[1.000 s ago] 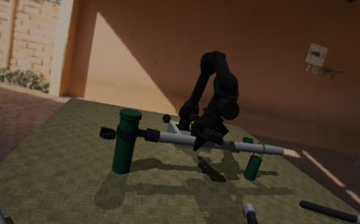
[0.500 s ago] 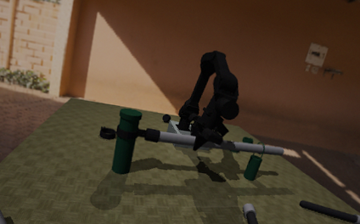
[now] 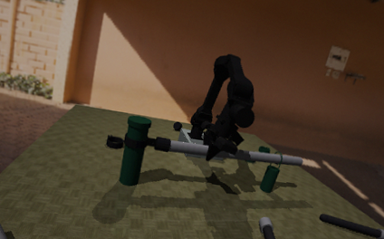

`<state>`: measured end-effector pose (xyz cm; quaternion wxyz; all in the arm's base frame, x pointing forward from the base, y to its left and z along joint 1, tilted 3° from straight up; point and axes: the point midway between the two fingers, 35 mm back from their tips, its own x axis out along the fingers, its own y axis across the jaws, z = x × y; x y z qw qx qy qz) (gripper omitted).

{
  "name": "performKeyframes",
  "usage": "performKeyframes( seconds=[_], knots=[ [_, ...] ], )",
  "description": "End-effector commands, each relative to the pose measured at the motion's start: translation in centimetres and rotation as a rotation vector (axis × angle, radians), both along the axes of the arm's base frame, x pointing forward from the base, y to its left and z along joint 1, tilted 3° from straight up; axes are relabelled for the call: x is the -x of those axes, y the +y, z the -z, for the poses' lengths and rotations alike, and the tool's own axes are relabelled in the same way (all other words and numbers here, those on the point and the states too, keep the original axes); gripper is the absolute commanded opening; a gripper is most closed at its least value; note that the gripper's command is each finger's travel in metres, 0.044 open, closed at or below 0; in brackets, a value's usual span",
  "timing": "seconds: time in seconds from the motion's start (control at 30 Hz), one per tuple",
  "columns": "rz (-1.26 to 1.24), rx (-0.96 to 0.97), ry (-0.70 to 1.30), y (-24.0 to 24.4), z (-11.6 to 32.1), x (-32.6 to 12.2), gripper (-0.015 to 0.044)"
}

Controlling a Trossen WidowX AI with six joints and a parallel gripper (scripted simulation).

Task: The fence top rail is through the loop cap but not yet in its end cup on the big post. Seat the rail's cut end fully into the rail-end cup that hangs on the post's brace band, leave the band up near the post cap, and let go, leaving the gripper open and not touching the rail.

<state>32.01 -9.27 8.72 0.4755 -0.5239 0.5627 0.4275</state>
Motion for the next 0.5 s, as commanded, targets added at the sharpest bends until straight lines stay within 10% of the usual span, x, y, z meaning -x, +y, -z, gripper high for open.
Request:
performKeyframes(
  seconds=[0.0, 0.47],
  knots=[
    [0.000, 0.007, -0.001, -0.5, -0.1, 0.0, 0.0000],
    [0.000, 0.008, -0.001, -1.5, -0.1, 0.1, 0.0000]
  ],
)
